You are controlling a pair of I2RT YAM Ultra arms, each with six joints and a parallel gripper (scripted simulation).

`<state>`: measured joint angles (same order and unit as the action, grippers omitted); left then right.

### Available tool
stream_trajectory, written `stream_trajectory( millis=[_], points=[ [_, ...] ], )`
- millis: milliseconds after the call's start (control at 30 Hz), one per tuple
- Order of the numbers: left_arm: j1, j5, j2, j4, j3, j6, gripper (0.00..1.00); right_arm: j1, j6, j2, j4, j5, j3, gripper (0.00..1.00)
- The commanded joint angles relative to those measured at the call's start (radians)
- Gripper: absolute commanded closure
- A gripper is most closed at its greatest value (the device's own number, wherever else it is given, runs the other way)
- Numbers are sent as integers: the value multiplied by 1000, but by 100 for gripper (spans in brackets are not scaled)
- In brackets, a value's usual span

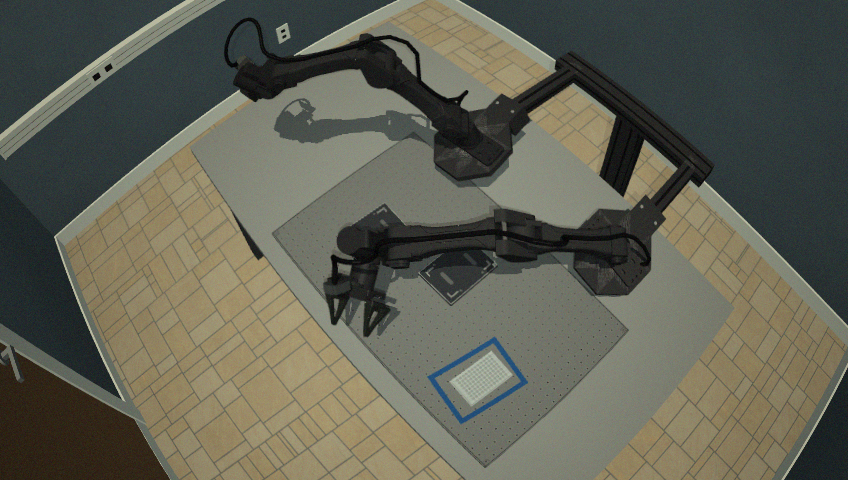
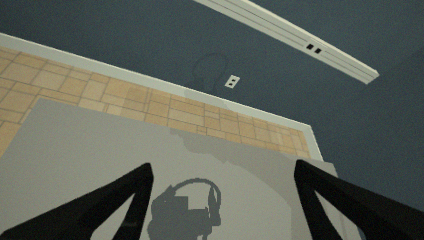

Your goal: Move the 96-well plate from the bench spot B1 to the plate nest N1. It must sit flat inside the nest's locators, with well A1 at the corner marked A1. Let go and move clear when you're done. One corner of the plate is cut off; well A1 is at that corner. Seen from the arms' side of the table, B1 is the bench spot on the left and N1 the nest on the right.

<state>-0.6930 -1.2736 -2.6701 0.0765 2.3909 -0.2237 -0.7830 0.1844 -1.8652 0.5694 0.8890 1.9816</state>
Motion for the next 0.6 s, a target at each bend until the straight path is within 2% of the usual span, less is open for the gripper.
stream_trajectory(
  millis=[0,200,433,500,567],
  points=[
    [-3,7,8,-8,2,13,0,0,-7,7,-20,-5,4,0],
    [7,41,79,-45,-114,121,0,105,-43,56,-88,-45,-80,0],
    [26,117,274,-123,-410,277,0,397,-92,169,-186,-101,-298,0],
    [26,117,274,-123,-410,277,0,397,-92,169,-186,-101,-298,0],
    [36,177,351,-156,-518,342,0,516,-116,205,-241,-118,-377,0]
  ],
)
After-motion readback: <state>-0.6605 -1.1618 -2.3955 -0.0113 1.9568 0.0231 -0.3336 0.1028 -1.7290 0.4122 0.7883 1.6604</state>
